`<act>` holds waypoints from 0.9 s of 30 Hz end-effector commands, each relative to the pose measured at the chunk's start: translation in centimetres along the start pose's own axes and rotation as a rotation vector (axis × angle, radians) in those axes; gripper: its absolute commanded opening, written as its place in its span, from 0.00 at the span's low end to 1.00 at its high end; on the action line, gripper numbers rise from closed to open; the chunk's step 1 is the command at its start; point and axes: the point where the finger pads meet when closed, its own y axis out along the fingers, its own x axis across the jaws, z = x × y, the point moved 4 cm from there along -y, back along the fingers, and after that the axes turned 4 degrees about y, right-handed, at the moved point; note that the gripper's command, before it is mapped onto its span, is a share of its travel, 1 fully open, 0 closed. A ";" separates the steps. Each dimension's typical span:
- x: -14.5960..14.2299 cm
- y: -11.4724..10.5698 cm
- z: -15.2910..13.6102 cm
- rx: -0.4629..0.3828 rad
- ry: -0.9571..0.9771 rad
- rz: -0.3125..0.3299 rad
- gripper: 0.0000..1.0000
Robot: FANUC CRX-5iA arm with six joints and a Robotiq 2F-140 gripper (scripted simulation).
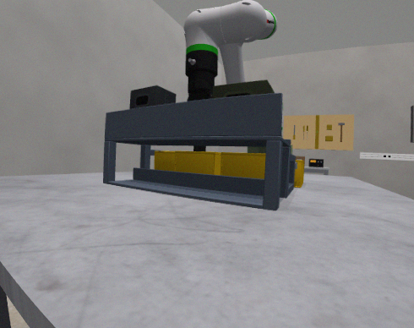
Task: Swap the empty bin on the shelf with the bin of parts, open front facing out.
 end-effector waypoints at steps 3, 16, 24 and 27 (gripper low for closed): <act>0.0 -0.1 -0.1 -0.002 0.000 0.000 0.15; 0.0 -0.5 0.0 -0.002 0.000 0.000 0.15; 0.0 -1.1 0.0 -0.002 0.000 0.000 0.15; 0.0 -1.4 0.0 -0.002 0.000 0.000 0.15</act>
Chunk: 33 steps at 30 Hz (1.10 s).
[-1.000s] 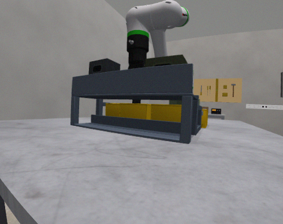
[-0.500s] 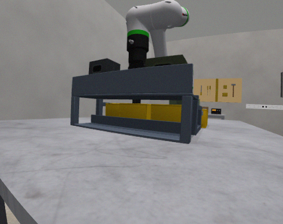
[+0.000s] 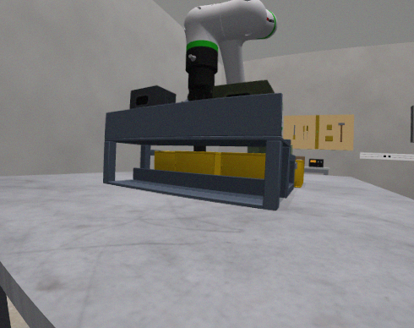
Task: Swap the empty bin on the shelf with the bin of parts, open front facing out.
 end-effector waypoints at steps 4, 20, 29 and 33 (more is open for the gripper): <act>0.0 -0.8 0.0 -0.002 0.000 0.000 0.15; 0.0 -3.2 0.1 -0.002 0.000 0.000 0.15; 0.0 -4.5 0.2 -0.002 0.000 0.000 0.15; 0.0 -5.2 0.2 -0.002 0.000 0.000 0.15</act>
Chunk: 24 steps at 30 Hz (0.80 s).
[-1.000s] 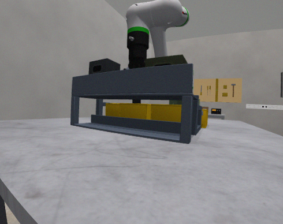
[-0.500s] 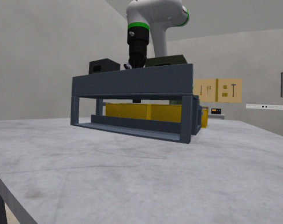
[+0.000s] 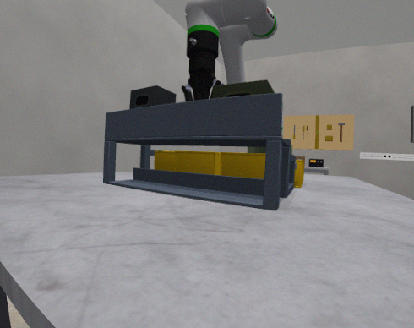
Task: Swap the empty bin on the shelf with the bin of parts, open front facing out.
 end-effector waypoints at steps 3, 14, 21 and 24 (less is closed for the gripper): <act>0.0 -1.0 0.0 -0.002 0.000 0.000 0.15; 0.0 -2.4 0.1 -0.002 0.000 0.000 0.15; 0.0 -3.2 0.1 -0.002 0.000 0.000 0.15; 0.0 -3.5 0.1 -0.002 0.000 0.000 0.15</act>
